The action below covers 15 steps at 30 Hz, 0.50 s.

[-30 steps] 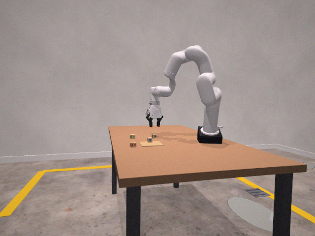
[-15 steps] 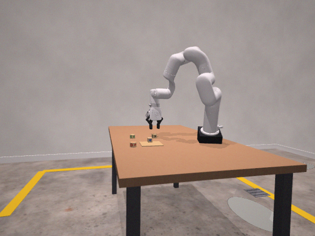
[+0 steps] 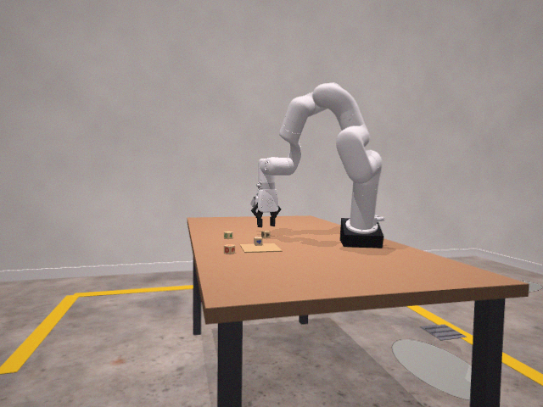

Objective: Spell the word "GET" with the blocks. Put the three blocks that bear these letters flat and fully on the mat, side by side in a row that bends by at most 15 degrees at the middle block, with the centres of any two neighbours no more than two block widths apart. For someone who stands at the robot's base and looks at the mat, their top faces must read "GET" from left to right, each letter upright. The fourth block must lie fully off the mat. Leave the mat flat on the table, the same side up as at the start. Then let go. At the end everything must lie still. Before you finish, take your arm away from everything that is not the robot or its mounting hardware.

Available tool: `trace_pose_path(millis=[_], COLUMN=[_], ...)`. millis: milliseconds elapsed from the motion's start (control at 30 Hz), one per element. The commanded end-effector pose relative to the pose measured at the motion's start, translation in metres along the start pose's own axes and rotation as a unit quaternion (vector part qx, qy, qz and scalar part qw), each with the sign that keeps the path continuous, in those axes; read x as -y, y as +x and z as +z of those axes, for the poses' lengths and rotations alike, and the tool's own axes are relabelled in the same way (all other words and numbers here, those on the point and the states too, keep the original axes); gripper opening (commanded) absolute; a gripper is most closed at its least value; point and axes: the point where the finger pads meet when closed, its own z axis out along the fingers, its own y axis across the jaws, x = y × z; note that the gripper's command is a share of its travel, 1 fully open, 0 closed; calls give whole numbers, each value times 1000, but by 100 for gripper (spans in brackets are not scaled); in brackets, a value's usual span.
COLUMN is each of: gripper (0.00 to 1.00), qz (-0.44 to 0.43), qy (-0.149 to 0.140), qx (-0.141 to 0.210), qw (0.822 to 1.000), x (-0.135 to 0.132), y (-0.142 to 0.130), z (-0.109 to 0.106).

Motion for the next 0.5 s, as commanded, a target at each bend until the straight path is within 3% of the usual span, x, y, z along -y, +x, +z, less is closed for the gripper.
trace_pose_path(millis=[0, 467], gripper=[69, 69], qz=[0, 0], qy=[1, 1], qx=[-2, -2], qw=[1000, 1000], x=[1, 1], y=[2, 2], z=[5, 10])
